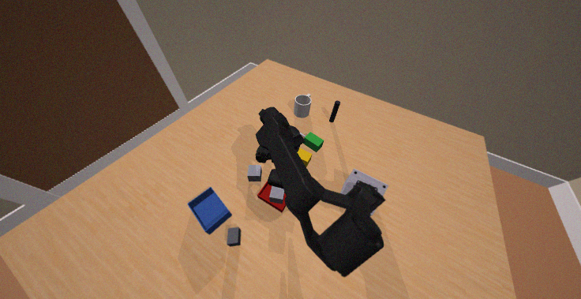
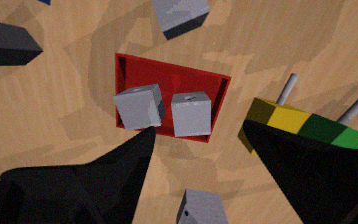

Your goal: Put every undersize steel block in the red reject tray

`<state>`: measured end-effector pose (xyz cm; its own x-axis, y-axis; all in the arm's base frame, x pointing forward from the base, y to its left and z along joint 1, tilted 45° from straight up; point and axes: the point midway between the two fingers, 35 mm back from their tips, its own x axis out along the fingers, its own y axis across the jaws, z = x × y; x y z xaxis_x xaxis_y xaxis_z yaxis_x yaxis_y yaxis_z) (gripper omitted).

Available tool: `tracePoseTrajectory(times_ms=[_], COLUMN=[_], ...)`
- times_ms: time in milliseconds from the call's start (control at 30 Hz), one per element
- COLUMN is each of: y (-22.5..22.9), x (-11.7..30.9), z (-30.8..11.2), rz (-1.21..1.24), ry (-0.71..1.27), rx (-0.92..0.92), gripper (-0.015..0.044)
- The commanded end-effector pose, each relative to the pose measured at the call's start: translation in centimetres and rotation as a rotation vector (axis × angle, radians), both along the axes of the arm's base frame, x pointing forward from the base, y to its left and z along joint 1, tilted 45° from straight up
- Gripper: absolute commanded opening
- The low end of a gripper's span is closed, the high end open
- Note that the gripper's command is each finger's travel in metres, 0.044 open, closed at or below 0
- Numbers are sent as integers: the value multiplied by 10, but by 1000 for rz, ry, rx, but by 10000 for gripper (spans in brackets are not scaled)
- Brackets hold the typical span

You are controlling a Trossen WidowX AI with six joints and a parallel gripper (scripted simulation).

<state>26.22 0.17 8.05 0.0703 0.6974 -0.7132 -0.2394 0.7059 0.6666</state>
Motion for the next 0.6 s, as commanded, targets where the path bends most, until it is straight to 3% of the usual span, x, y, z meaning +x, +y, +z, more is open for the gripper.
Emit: tracePoseTrajectory(times_ms=[0, 167, 467, 500, 533, 567], y=[0, 0, 10, 10, 1, 1], x=[0, 24, 85, 85, 44, 44], z=[0, 9, 32, 32, 16, 16], rz=[0, -201, -728, -729, -369, -369], ry=[0, 196, 712, 713, 358, 358], rx=[0, 18, 71, 71, 27, 27], gripper=[440, 325, 325, 325, 299, 272])
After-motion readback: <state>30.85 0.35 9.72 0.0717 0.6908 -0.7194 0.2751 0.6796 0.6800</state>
